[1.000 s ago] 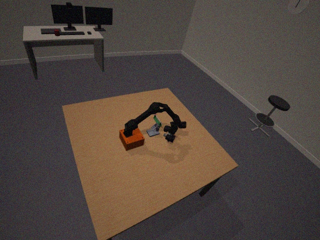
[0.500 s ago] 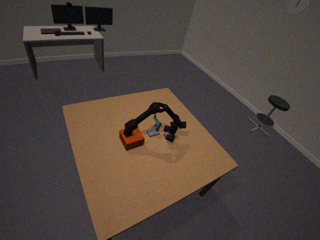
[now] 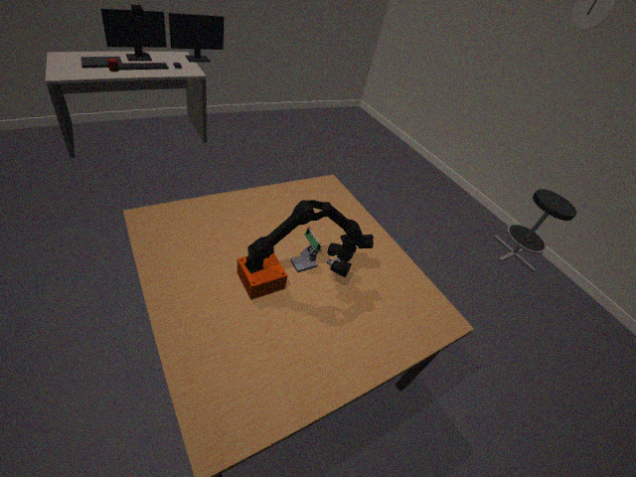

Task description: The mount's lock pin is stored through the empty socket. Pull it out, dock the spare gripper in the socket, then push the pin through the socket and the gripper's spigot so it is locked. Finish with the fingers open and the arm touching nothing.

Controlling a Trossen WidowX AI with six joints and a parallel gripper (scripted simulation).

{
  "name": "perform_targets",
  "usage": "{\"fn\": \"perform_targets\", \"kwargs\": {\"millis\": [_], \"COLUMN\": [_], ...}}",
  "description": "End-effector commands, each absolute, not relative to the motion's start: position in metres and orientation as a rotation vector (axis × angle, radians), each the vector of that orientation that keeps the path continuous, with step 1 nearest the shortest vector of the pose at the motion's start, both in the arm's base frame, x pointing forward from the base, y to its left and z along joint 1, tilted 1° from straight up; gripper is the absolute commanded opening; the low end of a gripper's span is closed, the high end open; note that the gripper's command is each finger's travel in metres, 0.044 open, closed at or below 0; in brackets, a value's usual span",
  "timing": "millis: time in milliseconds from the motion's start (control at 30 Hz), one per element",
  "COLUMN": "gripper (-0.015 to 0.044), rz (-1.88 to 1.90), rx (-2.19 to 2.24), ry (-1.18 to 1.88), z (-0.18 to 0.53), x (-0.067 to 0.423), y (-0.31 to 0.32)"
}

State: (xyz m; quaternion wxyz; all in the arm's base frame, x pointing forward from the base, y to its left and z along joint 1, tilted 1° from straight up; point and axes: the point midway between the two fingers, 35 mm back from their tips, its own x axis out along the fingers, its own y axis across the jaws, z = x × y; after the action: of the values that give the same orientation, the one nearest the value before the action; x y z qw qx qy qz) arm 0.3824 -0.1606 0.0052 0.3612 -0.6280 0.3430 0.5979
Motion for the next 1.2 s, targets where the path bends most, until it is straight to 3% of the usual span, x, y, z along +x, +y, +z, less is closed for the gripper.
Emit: {"fn": "perform_targets", "kwargs": {"millis": [0,1167], "gripper": [0.0,0.0], "rz": [1.531,0.92], "rx": [-1.605,-0.965], "ry": [0.895,1.313], "z": [0.0042,0.0065], "x": [0.382,0.376], "y": [-0.1604,-0.1557]}}
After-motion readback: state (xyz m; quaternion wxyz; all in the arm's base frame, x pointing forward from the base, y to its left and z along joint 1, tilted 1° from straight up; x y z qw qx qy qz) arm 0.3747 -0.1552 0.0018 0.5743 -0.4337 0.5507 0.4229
